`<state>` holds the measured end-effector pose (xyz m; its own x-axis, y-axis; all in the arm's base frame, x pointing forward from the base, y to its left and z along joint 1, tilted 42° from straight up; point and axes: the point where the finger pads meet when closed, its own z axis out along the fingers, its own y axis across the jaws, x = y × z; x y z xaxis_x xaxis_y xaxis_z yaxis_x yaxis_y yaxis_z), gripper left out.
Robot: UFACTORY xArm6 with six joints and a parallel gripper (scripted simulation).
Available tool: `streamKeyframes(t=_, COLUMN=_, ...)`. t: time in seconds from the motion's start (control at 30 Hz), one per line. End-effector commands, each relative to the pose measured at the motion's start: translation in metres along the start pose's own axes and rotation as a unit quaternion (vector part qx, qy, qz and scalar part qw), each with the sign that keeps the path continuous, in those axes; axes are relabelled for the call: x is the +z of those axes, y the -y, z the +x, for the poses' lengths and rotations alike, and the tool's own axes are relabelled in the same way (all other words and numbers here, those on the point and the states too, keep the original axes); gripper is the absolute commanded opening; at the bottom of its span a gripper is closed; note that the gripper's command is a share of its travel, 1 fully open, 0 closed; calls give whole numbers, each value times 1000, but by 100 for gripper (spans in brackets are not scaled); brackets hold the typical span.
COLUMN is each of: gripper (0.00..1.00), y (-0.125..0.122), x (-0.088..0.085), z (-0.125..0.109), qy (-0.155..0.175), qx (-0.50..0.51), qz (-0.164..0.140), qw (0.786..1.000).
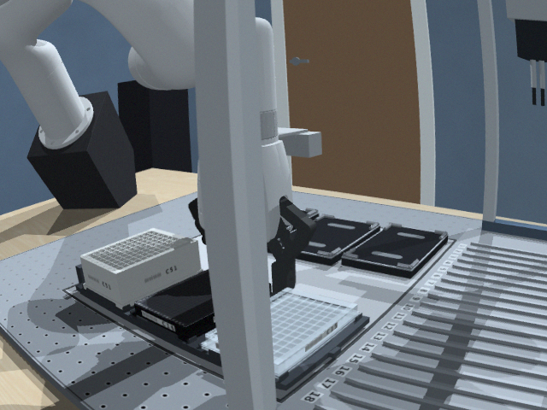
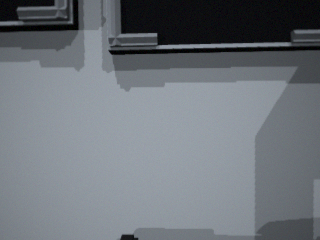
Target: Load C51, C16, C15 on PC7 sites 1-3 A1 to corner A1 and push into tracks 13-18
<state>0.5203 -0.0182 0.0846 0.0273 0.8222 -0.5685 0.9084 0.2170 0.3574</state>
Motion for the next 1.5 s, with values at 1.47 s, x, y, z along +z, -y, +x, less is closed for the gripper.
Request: streamKeyframes(t=1.47, gripper=100, y=-1, x=-1, z=-21, qy=0, qx=0, qz=-1, qw=1000)
